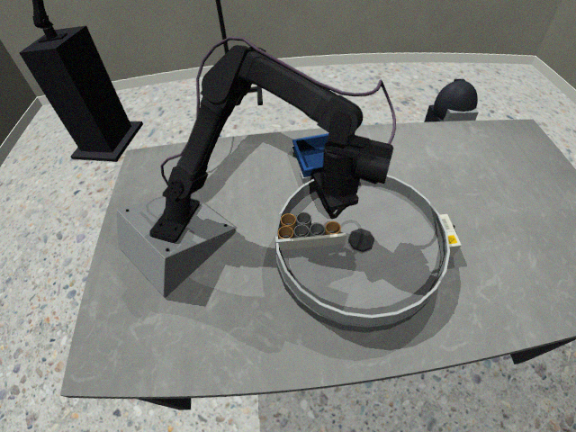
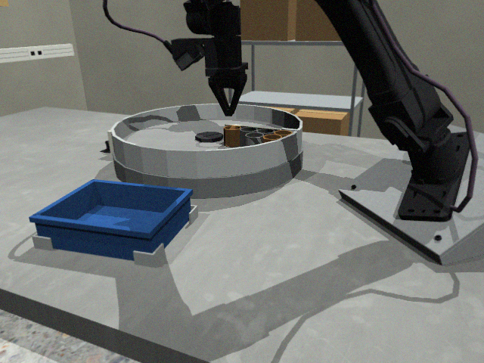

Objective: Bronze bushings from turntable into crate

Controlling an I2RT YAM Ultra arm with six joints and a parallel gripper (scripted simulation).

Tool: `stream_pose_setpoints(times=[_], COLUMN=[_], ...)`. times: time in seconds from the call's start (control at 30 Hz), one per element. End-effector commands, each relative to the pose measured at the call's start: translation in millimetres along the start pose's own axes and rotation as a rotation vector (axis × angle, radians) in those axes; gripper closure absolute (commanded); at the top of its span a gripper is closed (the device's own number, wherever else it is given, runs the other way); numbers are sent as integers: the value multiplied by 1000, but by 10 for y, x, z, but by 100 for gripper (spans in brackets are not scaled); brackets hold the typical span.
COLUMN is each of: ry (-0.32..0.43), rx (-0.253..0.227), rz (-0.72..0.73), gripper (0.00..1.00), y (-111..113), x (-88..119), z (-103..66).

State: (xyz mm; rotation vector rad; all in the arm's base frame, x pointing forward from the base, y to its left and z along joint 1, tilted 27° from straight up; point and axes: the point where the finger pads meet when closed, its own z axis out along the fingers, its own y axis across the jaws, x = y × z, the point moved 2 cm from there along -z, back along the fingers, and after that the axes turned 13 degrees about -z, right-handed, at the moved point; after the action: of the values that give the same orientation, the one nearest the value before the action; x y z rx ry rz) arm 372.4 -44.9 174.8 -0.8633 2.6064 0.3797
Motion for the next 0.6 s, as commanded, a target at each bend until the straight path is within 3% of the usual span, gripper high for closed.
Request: stream_pose_setpoints(times=[0.0,0.27,0.47,0.57], ry=[-31,-34,-7,-19], rx=[28,31,8,23], rz=[1,0,5,18], gripper=[85,85,85,85], y=[-84,-92,-3,-57], x=[-40,-46,17,36], z=[-127,-126,212,168])
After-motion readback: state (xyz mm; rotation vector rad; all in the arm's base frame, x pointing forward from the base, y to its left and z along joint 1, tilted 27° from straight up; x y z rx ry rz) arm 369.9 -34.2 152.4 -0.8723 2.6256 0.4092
